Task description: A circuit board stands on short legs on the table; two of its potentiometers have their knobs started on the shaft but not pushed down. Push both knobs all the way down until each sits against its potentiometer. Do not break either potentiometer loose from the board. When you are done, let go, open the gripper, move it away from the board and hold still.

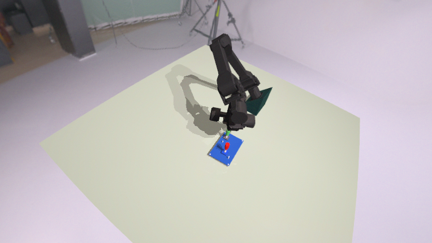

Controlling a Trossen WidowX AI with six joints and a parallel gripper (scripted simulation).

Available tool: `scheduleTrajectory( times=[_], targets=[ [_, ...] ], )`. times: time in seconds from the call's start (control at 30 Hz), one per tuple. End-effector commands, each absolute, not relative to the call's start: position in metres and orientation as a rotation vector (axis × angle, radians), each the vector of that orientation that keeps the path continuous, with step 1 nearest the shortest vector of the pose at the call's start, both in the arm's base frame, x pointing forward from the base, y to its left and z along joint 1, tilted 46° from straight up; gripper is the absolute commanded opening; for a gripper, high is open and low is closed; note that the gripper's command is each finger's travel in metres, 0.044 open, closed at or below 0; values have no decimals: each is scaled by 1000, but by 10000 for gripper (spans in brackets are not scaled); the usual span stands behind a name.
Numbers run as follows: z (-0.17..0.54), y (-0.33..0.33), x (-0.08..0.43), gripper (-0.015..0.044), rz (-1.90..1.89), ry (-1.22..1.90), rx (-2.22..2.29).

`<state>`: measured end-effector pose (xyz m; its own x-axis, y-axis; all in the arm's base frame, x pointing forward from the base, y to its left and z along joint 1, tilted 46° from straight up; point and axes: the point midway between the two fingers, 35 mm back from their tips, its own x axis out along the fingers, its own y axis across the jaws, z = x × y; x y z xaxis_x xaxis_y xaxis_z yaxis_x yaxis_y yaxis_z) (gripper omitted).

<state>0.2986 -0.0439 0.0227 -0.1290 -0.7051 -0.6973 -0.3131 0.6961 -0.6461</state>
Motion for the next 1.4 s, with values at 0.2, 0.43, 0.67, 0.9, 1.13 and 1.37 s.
scheduleTrajectory(
  times=[0.2, 0.43, 0.67, 0.9, 1.13, 1.37],
  targets=[
    [16, -52, 297, 0, -422, 1727, -818],
    [15, -53, 297, 0, -422, 1727, -818],
    [13, -55, 297, 0, -422, 1727, -818],
    [13, -56, 296, 0, -422, 1727, -818],
    [11, -57, 296, 0, -422, 1727, -818],
    [11, -58, 296, 0, -422, 1727, -818]
  ],
)
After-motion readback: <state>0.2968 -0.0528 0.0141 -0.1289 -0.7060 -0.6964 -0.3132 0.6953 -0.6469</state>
